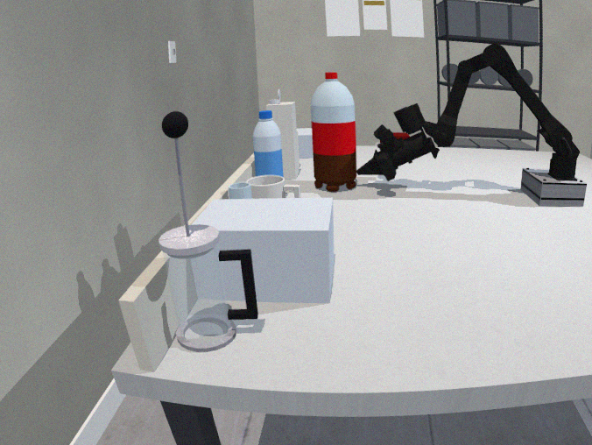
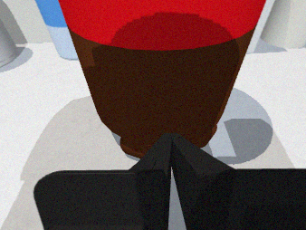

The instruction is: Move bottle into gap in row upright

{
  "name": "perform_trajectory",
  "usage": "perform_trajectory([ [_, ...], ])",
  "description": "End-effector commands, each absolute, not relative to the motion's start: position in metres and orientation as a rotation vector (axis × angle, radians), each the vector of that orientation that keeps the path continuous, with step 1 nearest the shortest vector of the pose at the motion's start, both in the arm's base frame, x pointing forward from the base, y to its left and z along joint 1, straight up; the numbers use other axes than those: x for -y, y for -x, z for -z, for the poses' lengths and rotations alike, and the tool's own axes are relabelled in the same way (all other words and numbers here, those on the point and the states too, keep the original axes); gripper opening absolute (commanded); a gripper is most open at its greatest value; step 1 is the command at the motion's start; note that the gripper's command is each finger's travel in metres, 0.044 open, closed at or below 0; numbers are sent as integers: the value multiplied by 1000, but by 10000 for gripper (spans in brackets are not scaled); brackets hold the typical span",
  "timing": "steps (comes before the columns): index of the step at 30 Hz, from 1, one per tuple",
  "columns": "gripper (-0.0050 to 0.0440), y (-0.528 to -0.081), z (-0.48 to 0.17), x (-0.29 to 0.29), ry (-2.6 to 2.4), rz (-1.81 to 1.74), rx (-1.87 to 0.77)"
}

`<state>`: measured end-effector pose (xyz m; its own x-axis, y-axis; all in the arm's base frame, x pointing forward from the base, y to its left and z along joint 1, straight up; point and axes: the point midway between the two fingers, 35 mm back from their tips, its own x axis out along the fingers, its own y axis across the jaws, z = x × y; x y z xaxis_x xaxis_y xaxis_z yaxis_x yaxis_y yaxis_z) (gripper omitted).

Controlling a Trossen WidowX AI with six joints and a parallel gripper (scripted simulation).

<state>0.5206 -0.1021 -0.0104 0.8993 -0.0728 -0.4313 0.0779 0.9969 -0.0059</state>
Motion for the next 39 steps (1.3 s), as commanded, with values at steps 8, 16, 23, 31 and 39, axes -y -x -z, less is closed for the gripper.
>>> perform_trajectory([
  [8,-50,-532,-3,100,-7,76,-410],
  [16,-50,-534,-3,100,-7,76,-410],
  [23,-50,-536,-3,100,-7,76,-409],
  [31,-50,-537,-3,100,-7,76,-409],
  [39,-50,-539,-1,100,-8,76,-413],
])
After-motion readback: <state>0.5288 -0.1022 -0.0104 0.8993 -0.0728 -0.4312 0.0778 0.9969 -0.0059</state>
